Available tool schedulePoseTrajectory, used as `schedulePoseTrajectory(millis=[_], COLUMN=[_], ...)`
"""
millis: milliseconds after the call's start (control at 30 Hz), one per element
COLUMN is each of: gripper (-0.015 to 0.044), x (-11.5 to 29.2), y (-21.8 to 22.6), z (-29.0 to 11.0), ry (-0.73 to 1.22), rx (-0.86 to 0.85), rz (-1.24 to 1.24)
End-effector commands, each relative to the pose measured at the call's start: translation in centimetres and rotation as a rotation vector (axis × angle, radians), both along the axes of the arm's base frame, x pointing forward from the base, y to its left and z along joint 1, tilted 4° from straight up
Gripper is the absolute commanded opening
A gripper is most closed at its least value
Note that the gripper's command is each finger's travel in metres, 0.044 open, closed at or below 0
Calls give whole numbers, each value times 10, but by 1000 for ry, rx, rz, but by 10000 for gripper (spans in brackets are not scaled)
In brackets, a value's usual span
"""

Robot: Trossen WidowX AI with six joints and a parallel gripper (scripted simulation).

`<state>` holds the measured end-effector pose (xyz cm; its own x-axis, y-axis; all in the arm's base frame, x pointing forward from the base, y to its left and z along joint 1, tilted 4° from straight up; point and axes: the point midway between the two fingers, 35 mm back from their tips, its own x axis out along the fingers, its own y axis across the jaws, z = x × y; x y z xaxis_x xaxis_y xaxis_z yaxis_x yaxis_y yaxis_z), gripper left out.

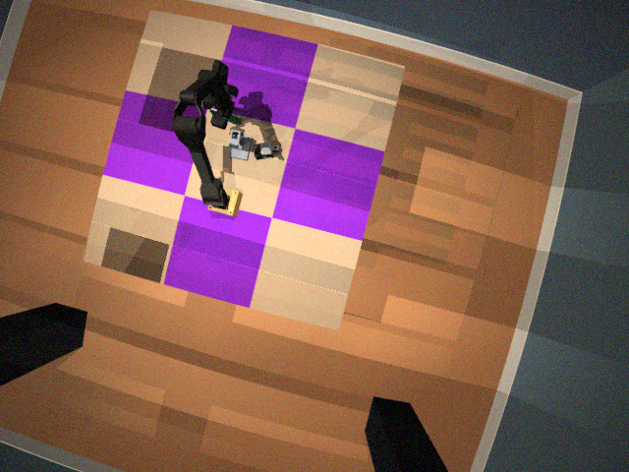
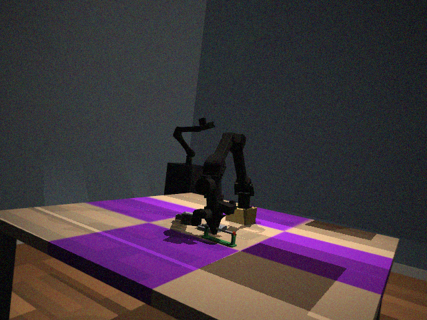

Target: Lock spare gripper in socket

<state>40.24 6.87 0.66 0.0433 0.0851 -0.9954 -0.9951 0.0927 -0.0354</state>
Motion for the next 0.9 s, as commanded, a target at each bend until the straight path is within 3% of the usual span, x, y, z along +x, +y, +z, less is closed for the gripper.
schedulePoseTrajectory(millis=[0, 500, 867], gripper=[53, 440, 440], x=[0, -3, -12], y=[0, 1, 1], z=[0, 13, 31], ry=[0, 8, 44], rx=[0, -1, -6], rz=[0, 0, 5])
